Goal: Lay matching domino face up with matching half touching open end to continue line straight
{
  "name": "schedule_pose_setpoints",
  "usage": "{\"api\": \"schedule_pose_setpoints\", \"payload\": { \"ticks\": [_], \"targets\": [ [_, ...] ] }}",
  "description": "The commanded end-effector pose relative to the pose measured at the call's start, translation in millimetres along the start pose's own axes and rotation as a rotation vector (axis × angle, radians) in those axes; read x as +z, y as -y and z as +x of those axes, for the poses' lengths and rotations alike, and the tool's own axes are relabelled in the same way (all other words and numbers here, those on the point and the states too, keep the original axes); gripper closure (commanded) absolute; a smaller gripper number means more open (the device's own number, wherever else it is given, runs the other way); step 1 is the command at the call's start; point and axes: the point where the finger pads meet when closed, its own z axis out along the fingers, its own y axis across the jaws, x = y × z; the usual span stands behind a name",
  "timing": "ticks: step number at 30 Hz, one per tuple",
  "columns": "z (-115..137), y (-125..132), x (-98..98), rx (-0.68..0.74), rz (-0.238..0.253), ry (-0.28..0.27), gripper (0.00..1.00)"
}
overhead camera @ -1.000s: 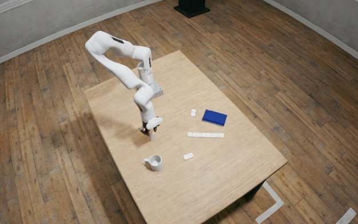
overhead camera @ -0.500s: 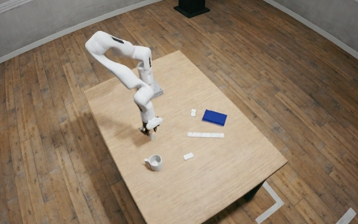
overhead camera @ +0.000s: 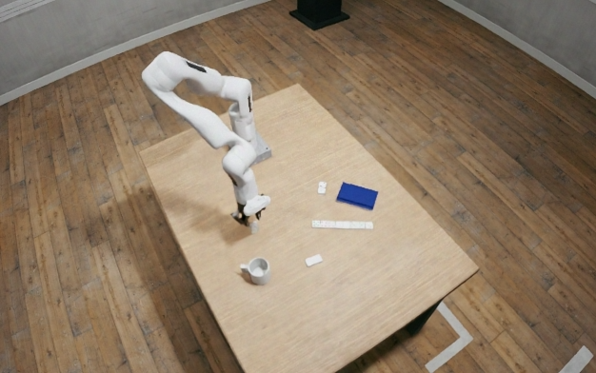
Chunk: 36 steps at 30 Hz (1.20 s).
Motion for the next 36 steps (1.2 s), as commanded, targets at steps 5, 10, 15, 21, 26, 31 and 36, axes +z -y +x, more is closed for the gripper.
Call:
{"api": "schedule_pose_setpoints", "payload": {
  "ticks": [5, 10, 15, 21, 26, 31, 36],
  "targets": [
    [3, -1, 0.8, 0.003, -0.001, -0.006, 0.51],
    [3, -1, 1.1, 0.003, -0.001, -0.005, 0.51],
    [2, -1, 3.3, 0.003, -0.001, -0.005, 0.51],
    [1, 0, 6.7, 0.001, 0.000, -0.003, 0.51],
    [1, 0, 11.2, 0.001, 0.000, -0.002, 0.51],
    [1, 0, 14.4, 0.001, 0.000, -0.003, 0.51],
    [1, 0, 15.3, 0.001, 0.000, -0.003, 0.51]
  ]
}}
